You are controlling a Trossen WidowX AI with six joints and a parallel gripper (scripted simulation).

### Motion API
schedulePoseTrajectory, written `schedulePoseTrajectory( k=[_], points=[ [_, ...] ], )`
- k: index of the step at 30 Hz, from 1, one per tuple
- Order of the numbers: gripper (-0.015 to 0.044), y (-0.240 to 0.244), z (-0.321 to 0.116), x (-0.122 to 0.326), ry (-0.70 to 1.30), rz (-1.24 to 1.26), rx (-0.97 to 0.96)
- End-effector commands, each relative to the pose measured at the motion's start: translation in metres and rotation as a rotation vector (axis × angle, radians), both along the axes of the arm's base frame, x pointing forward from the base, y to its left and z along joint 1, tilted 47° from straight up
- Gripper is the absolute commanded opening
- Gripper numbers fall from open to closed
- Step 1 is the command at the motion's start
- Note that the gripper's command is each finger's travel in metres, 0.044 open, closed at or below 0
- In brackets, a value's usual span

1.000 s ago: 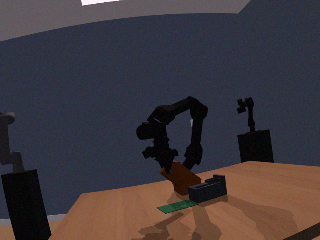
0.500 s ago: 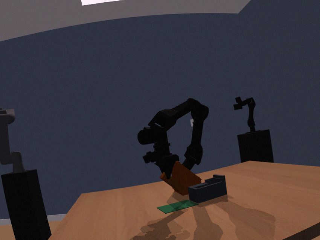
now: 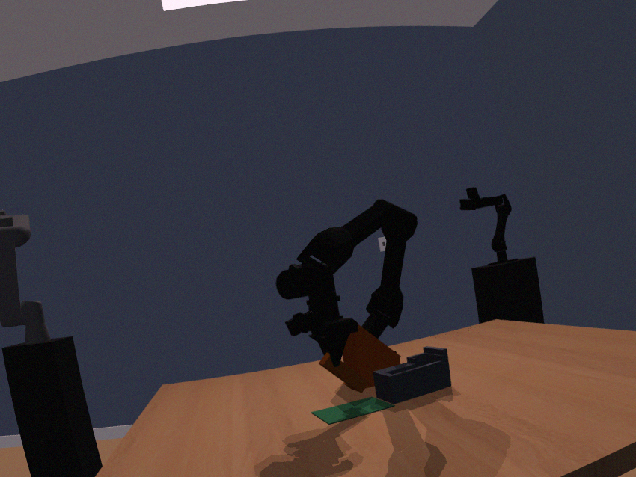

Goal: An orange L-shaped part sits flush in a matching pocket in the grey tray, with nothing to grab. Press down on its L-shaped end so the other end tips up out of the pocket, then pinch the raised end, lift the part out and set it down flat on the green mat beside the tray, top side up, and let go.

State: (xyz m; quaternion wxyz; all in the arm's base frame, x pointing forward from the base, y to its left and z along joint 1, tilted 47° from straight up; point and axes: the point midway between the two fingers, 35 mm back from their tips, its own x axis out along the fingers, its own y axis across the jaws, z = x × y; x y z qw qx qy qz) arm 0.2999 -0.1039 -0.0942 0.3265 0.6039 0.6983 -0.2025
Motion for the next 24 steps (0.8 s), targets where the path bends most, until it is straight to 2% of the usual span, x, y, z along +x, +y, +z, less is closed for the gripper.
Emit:
schedulePoseTrajectory(
  k=[1, 24],
  points=[
    [0.0, 0.007, -0.004, -0.003, 0.012, -0.003, 0.01],
    [0.0, 0.027, -0.022, -0.005, 0.012, -0.003, 0.011]
  ],
)
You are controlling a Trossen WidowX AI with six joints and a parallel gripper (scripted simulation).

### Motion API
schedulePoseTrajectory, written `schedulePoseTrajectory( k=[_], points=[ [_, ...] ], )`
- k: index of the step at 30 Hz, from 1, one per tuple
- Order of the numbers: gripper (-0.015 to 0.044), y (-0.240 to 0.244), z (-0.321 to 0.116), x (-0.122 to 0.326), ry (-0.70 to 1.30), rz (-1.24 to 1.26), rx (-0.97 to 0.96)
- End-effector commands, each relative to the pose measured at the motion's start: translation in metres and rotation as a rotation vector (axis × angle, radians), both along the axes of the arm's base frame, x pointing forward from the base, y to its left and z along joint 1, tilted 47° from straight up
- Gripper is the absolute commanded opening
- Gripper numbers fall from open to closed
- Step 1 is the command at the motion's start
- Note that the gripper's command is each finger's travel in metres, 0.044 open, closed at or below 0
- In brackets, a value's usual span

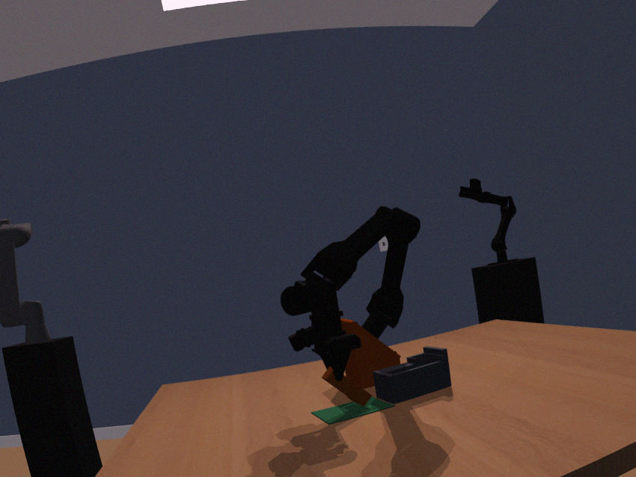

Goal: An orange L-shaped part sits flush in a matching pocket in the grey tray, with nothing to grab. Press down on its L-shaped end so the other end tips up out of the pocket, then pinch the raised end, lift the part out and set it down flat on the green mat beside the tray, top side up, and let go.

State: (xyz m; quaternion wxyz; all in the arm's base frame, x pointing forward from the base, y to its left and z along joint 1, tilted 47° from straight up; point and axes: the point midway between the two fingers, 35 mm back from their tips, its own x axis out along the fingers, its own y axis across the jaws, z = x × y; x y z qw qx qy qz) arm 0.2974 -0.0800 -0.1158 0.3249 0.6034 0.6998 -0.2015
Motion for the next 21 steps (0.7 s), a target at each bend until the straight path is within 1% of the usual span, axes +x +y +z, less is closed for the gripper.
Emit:
schedulePoseTrajectory(
  k=[1, 17, 21],
  points=[
    [0.0, 0.0029, -0.0009, -0.0024, 0.01, -0.005, 0.008],
    [0.0, 0.0012, -0.0006, -0.001, 0.003, 0.001, 0.002],
    [0.0105, 0.0012, -0.0006, -0.001, 0.003, 0.001, 0.002]
  ],
)
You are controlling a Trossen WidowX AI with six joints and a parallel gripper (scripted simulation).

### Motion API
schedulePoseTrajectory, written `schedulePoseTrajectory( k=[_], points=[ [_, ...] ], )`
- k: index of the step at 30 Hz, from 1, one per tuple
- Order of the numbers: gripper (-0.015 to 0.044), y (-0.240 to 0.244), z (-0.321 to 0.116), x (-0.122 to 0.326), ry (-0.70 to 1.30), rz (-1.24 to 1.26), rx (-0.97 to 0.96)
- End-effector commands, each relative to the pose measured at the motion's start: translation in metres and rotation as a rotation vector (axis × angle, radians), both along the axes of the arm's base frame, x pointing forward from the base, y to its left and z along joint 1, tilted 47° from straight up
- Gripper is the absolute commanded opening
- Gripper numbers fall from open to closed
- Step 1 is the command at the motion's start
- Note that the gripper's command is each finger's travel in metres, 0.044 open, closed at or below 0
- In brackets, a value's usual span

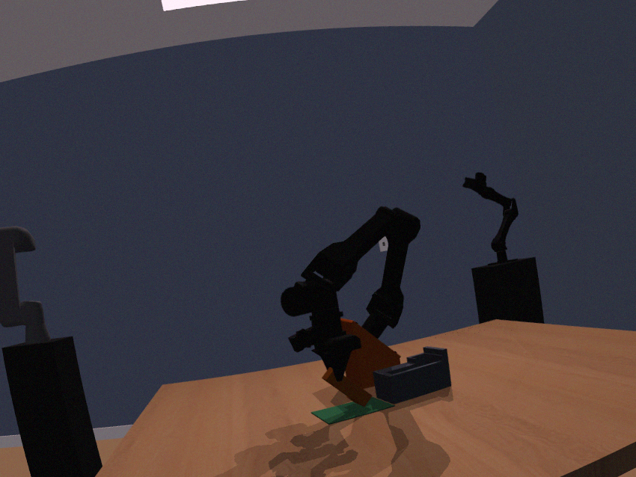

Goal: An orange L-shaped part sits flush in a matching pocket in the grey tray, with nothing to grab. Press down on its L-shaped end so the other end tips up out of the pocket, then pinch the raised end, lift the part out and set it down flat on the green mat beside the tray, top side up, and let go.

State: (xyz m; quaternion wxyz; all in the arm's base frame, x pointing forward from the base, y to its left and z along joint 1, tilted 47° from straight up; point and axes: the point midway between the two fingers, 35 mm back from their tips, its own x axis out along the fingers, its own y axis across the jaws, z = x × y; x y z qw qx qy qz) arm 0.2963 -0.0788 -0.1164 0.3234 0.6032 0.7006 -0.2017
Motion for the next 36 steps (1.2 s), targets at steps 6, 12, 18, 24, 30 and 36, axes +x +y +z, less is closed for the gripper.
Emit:
schedulePoseTrajectory(
  k=[6, 12, 18, 24, 30, 36],
  points=[
    [0.0262, -0.002, 0.002, 0.0, 0.0, 0.0, 0.0],
    [0.04, -0.044, 0.041, 0.005, 0.006, -0.005, 0.001],
    [0.04, -0.061, 0.056, 0.005, -0.002, -0.025, -0.004],
    [0.04, -0.061, 0.056, 0.005, -0.002, -0.025, -0.004],
    [0.04, -0.061, 0.056, 0.005, -0.002, -0.025, -0.004],
    [0.04, -0.061, 0.056, 0.005, -0.002, -0.025, -0.004]
  ],
)
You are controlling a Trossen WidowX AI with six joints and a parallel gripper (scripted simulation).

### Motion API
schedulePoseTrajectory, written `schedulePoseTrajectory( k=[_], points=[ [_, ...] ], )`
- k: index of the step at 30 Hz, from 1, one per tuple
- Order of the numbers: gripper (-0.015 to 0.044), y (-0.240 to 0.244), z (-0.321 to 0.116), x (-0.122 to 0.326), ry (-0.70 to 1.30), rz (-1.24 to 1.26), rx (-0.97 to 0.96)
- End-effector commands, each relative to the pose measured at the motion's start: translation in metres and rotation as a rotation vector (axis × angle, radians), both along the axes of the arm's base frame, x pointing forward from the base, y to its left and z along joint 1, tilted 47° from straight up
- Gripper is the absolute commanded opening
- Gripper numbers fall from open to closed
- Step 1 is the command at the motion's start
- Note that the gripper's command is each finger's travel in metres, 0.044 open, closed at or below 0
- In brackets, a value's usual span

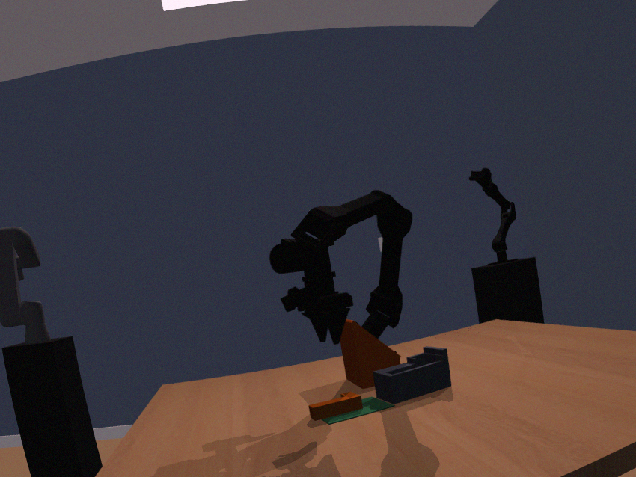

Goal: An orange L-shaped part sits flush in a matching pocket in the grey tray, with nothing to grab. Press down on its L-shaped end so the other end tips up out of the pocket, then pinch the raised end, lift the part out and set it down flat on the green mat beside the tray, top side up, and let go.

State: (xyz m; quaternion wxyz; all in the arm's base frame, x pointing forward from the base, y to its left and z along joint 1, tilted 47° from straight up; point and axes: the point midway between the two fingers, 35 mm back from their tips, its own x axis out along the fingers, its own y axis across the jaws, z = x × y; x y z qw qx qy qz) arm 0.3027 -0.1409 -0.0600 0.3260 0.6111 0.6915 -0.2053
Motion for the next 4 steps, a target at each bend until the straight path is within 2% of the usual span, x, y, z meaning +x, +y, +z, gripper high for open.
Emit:
schedulePoseTrajectory(
  k=[1, 4],
  points=[
    [0.04, 0.0014, -0.0007, -0.0011, 0.006, -0.002, 0.003],
    [0.04, 0.0014, -0.0007, -0.0011, 0.006, -0.002, 0.003]
  ],
)
